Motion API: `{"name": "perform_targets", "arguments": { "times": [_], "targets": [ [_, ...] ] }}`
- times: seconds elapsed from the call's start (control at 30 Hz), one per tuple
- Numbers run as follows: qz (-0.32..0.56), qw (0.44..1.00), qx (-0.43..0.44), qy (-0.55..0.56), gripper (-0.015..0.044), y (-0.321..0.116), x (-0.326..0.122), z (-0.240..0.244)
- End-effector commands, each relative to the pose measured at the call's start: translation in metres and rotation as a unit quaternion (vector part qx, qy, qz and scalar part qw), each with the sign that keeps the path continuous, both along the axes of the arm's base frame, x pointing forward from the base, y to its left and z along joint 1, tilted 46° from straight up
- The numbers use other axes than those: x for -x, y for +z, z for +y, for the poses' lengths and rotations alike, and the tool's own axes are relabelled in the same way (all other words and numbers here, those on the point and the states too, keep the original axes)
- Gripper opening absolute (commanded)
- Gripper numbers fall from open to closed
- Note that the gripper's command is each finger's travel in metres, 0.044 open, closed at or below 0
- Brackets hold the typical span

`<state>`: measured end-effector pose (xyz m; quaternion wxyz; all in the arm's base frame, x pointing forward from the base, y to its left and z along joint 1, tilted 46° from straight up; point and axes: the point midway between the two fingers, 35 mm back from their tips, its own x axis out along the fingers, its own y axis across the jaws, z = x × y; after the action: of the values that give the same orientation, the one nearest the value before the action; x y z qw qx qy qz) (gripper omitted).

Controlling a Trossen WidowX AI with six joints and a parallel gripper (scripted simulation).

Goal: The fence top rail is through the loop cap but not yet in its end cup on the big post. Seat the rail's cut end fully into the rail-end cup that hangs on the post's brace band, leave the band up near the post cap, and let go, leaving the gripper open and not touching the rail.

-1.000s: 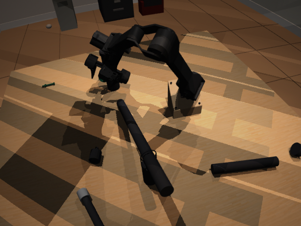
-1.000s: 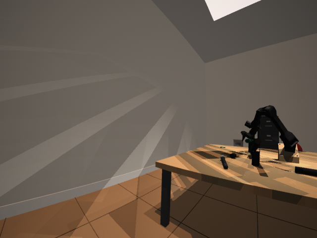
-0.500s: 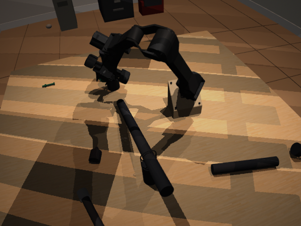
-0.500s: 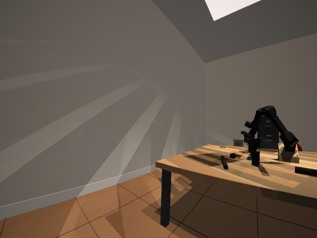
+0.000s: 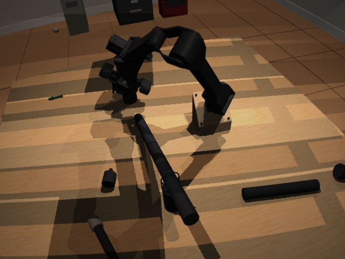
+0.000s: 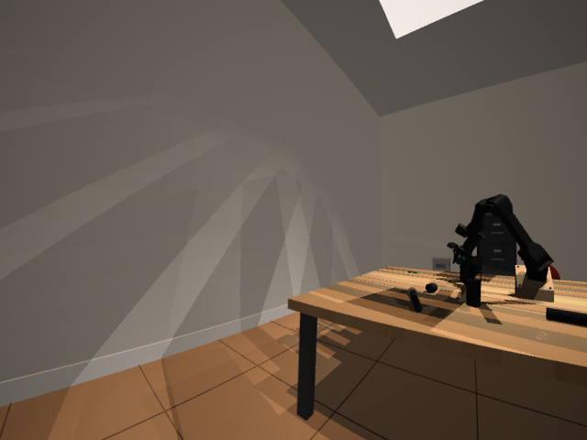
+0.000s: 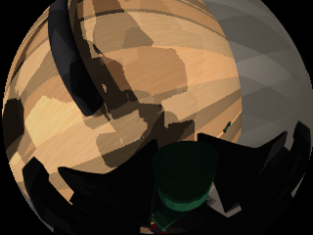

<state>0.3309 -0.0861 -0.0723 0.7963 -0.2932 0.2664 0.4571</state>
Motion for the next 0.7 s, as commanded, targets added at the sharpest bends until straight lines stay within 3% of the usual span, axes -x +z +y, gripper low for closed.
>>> {"name": "perform_targets", "arguments": {
  "times": [0.0,0.67],
  "targets": [
    [-0.013,1.000,-0.001,0.015,0.0000,0.000,0.005,0.001],
    [-0.056,0.997,-0.005,0.060,0.0000,0.001,0.017,0.000]
  ]
}}
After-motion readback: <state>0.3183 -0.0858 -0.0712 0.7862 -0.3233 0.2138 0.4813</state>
